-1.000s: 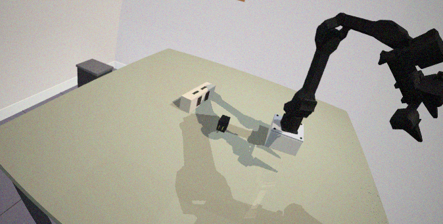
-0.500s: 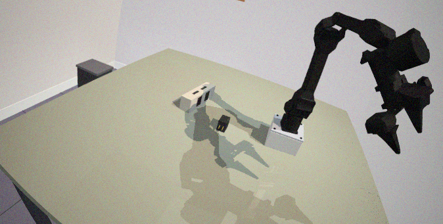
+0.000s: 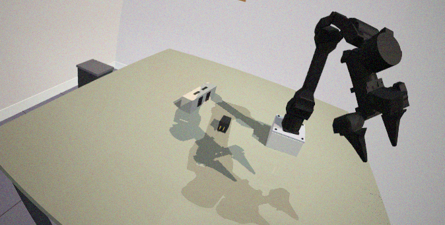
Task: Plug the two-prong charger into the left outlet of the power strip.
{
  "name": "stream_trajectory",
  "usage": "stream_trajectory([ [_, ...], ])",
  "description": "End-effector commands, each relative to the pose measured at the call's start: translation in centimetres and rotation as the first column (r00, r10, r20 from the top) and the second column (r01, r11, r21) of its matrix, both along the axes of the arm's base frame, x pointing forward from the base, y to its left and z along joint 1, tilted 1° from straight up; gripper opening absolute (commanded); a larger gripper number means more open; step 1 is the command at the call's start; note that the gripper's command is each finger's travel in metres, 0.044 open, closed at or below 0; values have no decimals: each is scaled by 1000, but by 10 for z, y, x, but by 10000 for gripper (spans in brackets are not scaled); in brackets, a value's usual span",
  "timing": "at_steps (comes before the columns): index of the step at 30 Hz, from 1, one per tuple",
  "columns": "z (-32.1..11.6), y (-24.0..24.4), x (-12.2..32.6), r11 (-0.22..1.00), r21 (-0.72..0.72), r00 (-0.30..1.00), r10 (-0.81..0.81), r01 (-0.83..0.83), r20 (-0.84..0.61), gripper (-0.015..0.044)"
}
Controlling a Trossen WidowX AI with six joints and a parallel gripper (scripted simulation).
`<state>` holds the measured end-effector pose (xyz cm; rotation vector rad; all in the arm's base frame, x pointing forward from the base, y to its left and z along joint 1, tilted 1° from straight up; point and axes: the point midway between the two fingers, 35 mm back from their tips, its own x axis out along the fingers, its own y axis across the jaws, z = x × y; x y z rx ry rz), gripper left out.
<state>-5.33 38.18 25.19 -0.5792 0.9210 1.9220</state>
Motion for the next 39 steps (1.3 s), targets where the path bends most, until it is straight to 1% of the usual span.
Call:
stream_trajectory([
  [1, -11, 0, 24, 999, -1, 998, -33, 33, 45, 440],
  [19, -48, -17, 116, 987, -14, 964, -153, 159, 216, 440],
  [39, -89, -65, 206, 957, -80, 900, -230, 278, 371, 440],
])
